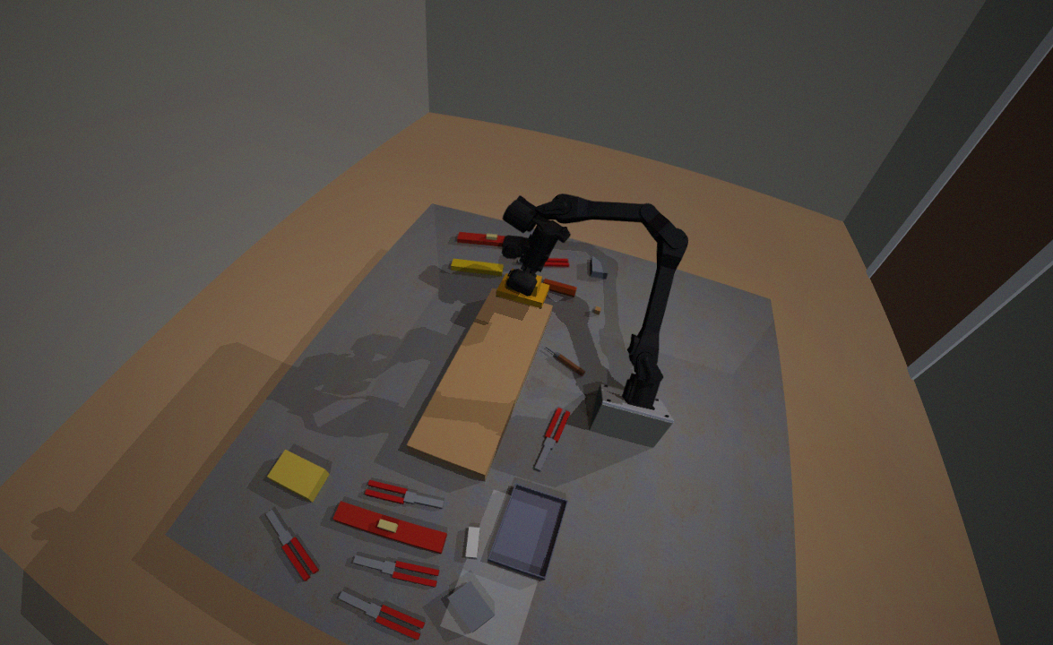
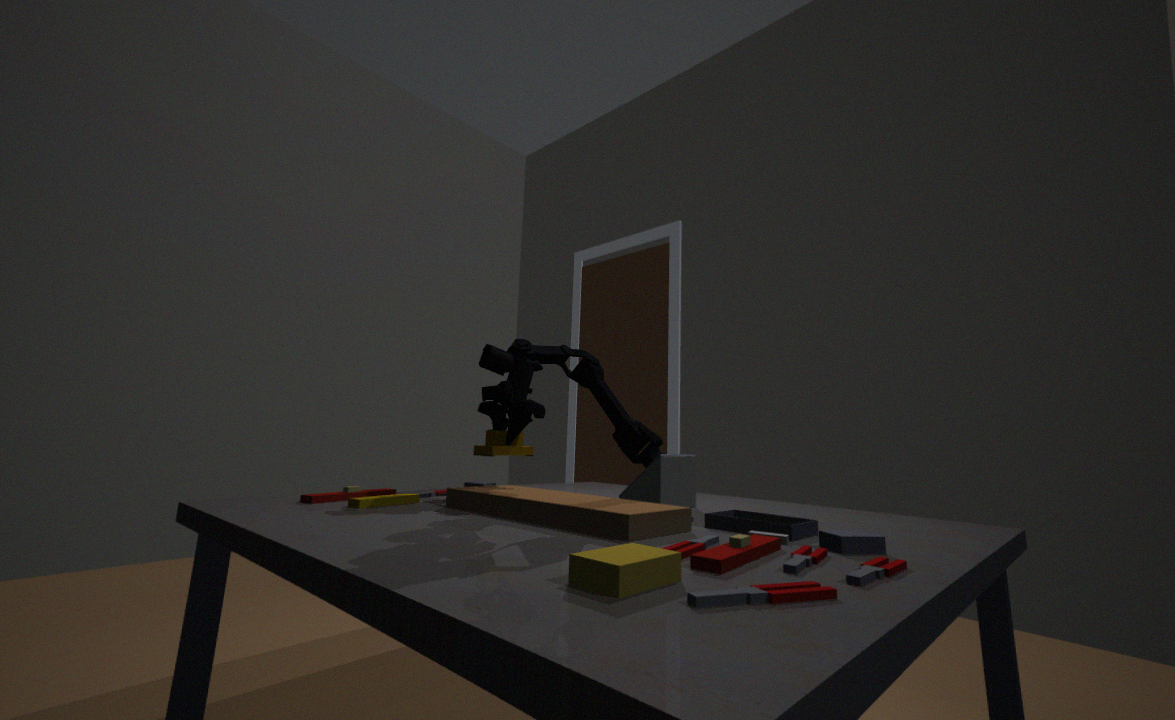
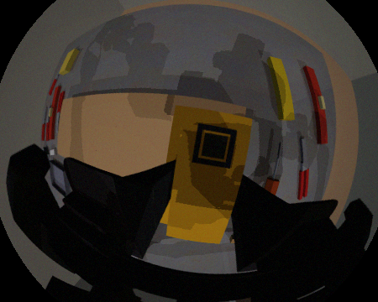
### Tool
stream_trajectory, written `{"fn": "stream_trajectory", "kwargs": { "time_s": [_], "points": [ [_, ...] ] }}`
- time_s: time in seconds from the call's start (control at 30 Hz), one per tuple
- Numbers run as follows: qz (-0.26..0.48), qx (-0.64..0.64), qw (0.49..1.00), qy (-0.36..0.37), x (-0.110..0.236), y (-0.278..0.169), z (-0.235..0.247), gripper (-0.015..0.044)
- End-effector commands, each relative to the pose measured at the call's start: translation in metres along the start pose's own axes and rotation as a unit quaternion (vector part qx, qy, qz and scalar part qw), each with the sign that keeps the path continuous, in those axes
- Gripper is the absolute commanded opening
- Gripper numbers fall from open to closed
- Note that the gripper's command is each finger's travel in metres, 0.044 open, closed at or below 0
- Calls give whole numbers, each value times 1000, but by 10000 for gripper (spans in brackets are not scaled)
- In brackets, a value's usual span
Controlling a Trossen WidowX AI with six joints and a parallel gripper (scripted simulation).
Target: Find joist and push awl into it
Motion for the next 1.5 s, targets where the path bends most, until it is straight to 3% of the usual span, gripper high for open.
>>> {"fn": "stream_trajectory", "kwargs": {
  "time_s": [0.0, 1.47],
  "points": [
    [-5, -1, 1000, 2, -1, 4, 0, 0],
    [-6, -1, 1000, 1, -63, -12, -5, 0]
  ]
}}
Point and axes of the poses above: the point midway between the two fingers, 35 mm back from their tips, its own x axis back along the fingers, its own z axis across the jaws, y = z × x, the point moved 7 cm from there along x, back along the fingers, and after that the axes turned 14 degrees about -x, right-handed, at the moved point
